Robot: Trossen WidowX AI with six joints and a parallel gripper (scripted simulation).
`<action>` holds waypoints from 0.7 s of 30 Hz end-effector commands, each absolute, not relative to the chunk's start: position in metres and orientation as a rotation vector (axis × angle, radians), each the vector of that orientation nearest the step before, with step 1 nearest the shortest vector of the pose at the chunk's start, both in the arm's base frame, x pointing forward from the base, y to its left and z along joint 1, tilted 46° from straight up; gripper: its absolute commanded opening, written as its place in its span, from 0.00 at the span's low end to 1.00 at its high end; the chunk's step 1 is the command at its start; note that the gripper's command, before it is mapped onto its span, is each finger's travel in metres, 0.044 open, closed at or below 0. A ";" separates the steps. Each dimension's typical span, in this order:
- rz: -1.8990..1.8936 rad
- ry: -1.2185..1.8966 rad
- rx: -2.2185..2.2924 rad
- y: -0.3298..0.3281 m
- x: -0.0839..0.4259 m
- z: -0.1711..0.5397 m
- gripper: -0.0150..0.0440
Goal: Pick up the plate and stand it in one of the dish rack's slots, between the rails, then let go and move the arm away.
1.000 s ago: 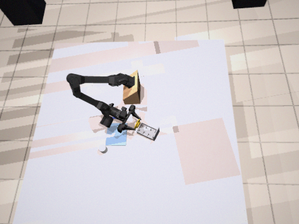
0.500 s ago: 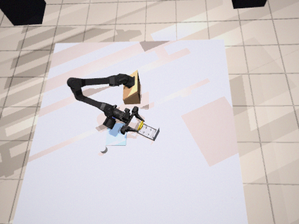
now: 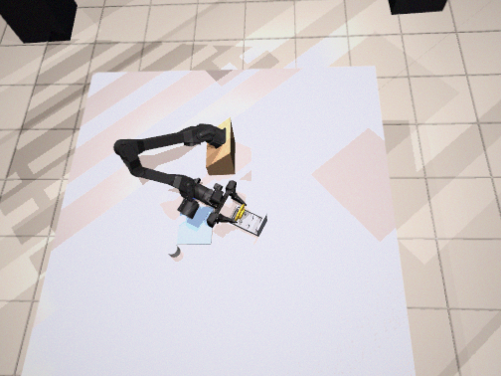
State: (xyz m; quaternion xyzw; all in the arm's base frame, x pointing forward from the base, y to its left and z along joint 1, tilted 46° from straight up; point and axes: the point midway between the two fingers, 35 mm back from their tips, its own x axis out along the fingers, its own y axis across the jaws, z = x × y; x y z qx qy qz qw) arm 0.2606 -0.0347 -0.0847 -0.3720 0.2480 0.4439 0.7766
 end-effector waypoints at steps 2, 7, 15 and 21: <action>0.960 0.526 -0.810 -0.038 0.262 -0.088 0.25; 0.960 0.539 -0.803 -0.036 0.260 -0.087 0.25; 0.961 0.536 -0.807 -0.036 0.260 -0.087 0.34; 0.961 0.536 -0.807 -0.036 0.260 -0.087 0.61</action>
